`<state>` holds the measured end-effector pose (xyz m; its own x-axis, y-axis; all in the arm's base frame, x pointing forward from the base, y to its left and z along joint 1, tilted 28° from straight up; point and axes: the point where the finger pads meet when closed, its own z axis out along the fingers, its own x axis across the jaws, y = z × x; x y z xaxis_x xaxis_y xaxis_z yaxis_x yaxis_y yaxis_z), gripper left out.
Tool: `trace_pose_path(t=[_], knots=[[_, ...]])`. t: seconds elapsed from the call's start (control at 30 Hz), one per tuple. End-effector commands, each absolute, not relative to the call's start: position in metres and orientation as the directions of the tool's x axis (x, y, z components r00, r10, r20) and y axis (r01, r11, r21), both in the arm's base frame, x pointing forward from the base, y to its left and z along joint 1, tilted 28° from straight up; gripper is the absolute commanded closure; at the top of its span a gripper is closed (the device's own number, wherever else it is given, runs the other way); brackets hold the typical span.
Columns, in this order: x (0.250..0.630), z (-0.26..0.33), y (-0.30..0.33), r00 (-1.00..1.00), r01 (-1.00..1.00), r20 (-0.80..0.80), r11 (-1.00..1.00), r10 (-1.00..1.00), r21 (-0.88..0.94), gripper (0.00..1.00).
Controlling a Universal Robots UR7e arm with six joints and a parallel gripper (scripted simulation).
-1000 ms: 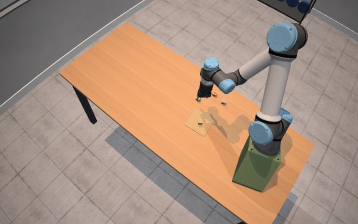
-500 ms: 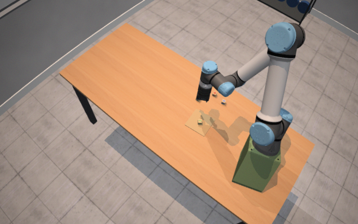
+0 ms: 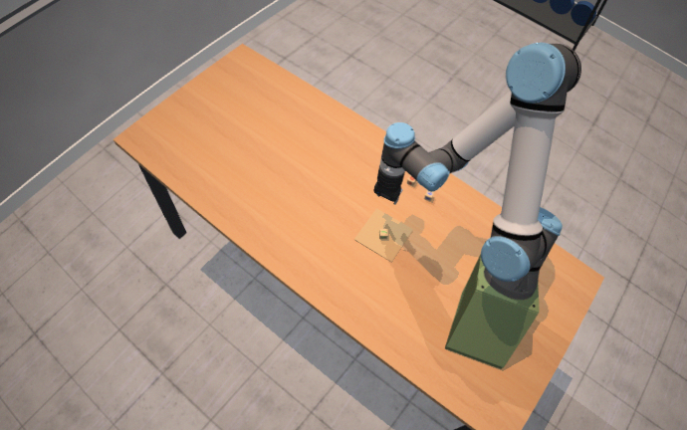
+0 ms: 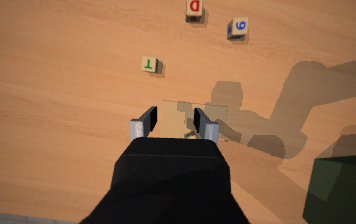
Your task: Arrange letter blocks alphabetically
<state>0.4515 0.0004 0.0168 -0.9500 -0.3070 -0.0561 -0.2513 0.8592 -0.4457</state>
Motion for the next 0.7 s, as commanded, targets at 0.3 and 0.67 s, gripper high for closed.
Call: trace_pose_path(t=[0.3, 0.67], knots=[[0.435, 0.004, 0.014, -0.981, 0.047, -0.189, 0.910, -0.034, -0.411, 0.00], [0.423, -0.006, 0.026, -0.940, 0.285, -0.285, 0.891, 0.187, -0.355, 0.00]])
